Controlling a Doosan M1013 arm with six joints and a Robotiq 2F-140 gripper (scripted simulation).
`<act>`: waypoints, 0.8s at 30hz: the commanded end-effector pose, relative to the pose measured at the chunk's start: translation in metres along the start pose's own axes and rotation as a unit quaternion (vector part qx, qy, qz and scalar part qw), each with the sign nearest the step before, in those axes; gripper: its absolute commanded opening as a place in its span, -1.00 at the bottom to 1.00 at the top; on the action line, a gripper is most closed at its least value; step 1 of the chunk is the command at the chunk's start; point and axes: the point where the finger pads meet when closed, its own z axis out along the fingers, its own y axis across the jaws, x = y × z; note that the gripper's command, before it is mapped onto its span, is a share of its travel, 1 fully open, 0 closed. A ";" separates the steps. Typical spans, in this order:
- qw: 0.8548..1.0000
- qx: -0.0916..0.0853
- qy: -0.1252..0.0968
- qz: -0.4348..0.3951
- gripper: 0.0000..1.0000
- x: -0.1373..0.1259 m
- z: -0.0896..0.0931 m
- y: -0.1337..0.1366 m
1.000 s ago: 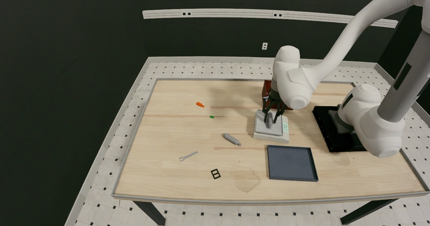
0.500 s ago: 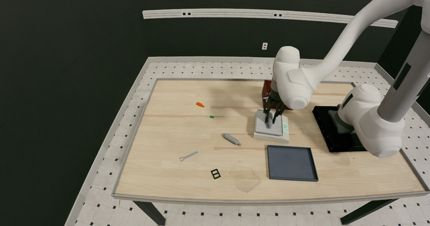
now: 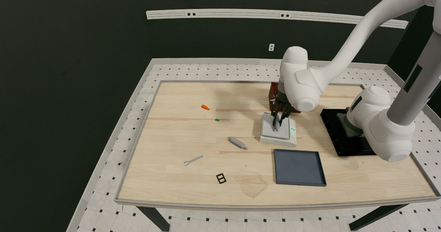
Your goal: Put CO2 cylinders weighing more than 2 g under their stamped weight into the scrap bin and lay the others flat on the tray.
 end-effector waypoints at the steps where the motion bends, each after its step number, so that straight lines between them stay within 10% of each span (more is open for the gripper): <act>1: 1.000 0.001 0.000 0.000 -0.80 0.000 -0.012 -0.001; 10: 1.000 0.001 0.000 0.000 -0.80 0.000 -0.067 -0.001; 24: 1.000 0.001 0.000 0.000 -0.80 0.000 -0.104 -0.001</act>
